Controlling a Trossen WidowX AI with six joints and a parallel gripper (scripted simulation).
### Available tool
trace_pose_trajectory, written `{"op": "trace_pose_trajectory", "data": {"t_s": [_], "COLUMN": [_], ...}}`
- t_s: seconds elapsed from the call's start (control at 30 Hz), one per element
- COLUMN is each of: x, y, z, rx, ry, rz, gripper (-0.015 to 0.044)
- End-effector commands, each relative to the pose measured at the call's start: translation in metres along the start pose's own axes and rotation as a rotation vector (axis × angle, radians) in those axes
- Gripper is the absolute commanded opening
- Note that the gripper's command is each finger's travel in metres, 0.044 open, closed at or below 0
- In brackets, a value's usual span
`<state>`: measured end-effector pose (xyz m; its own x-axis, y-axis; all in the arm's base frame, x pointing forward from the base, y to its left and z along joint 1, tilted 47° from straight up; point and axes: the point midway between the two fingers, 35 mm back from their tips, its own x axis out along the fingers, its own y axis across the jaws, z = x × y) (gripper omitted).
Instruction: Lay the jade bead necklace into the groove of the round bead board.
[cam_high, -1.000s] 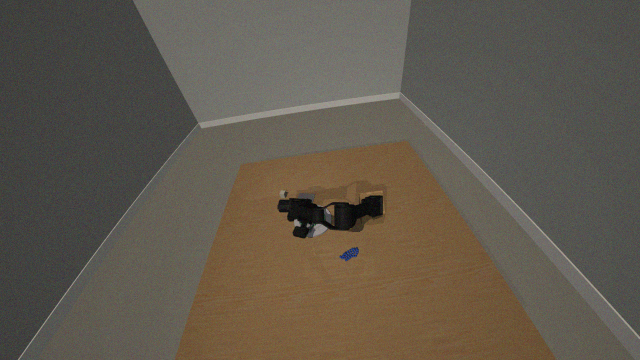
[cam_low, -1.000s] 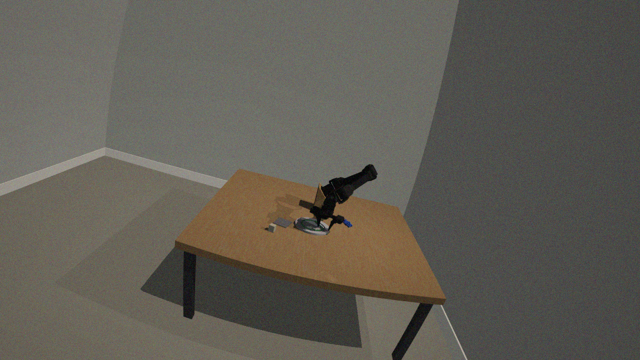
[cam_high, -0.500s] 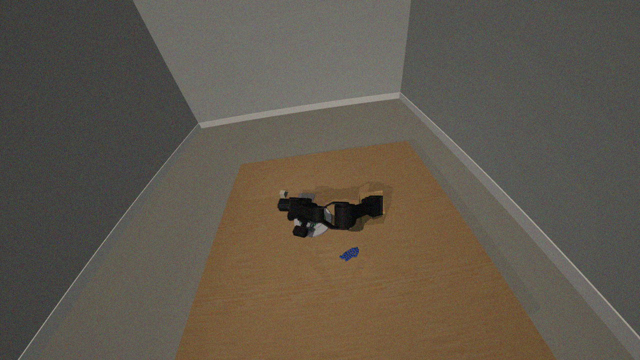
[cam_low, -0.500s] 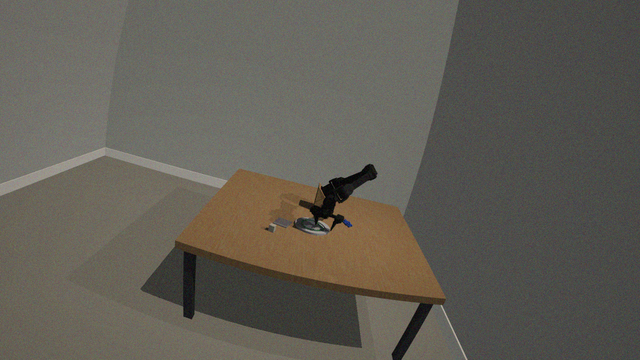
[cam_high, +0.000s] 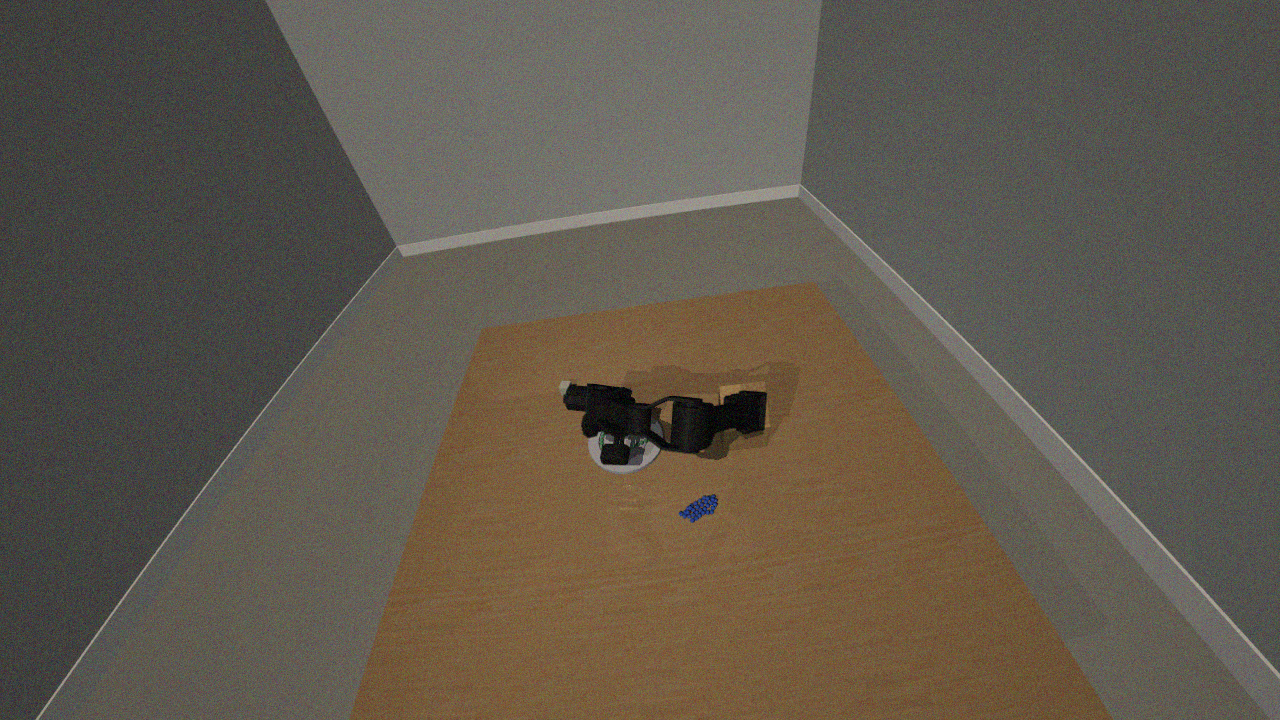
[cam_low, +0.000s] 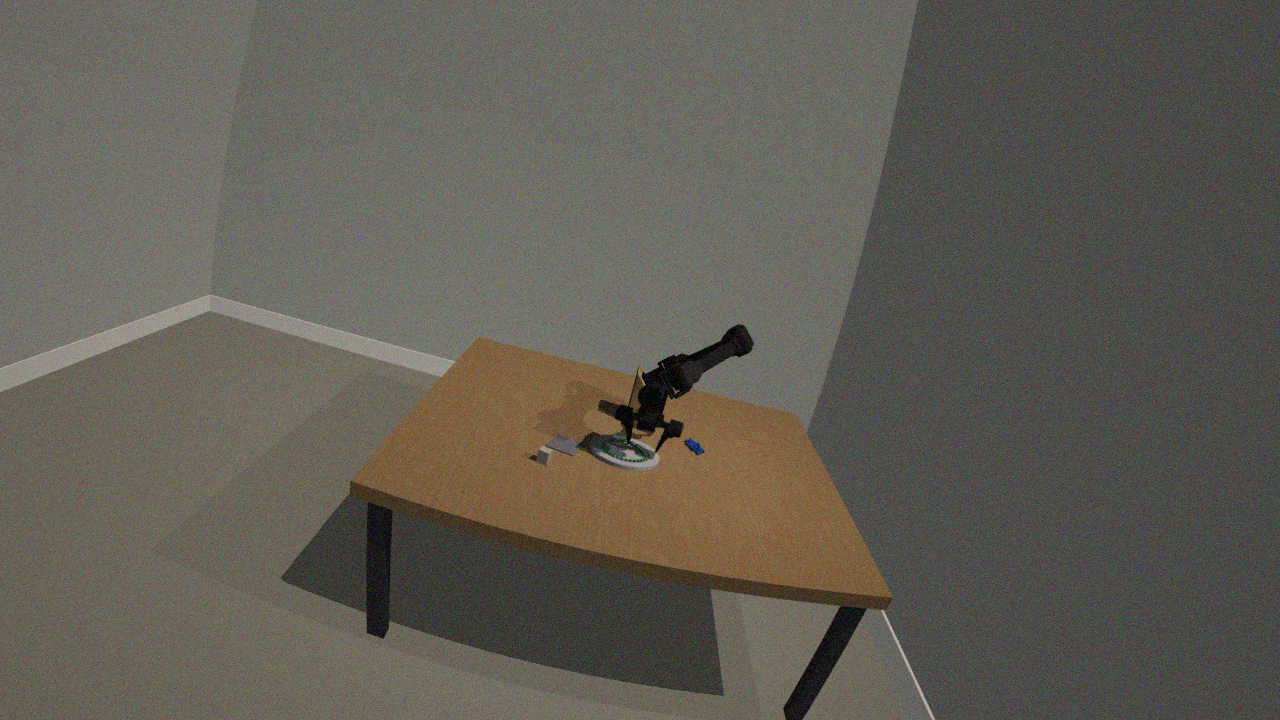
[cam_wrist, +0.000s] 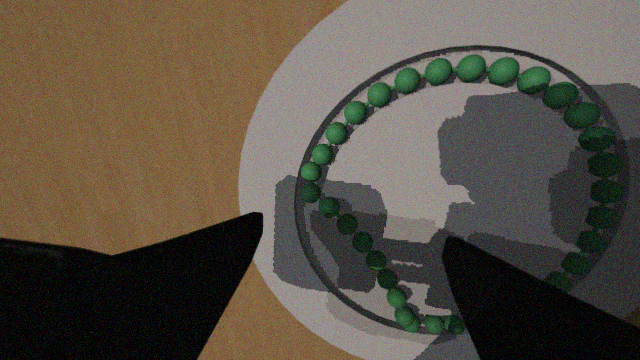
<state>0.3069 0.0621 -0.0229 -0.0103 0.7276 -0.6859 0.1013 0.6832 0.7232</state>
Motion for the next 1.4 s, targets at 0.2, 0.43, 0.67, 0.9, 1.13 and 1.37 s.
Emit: {"op": "trace_pose_trajectory", "data": {"t_s": [0.2,0.43,0.67,0.9,1.13,1.37], "x": [-0.023,-0.023,-0.012,-0.013,-0.001,0.010], "y": [-0.035,-0.035,-0.035,-0.036,-0.035,-0.035], "z": [-0.051,-0.051,-0.051,-0.050,-0.050,-0.051], "rx": [-0.545,-0.545,-0.545,-0.545,-0.544,-0.544], "ry": [-0.002,-0.002,-0.002,-0.003,-0.002,-0.002], "rz": [-0.001,-0.001,-0.001,-0.003,-0.003,-0.001], "gripper": [0.0120,0.0120,0.0120,0.0120,0.0120,0.0120]}}
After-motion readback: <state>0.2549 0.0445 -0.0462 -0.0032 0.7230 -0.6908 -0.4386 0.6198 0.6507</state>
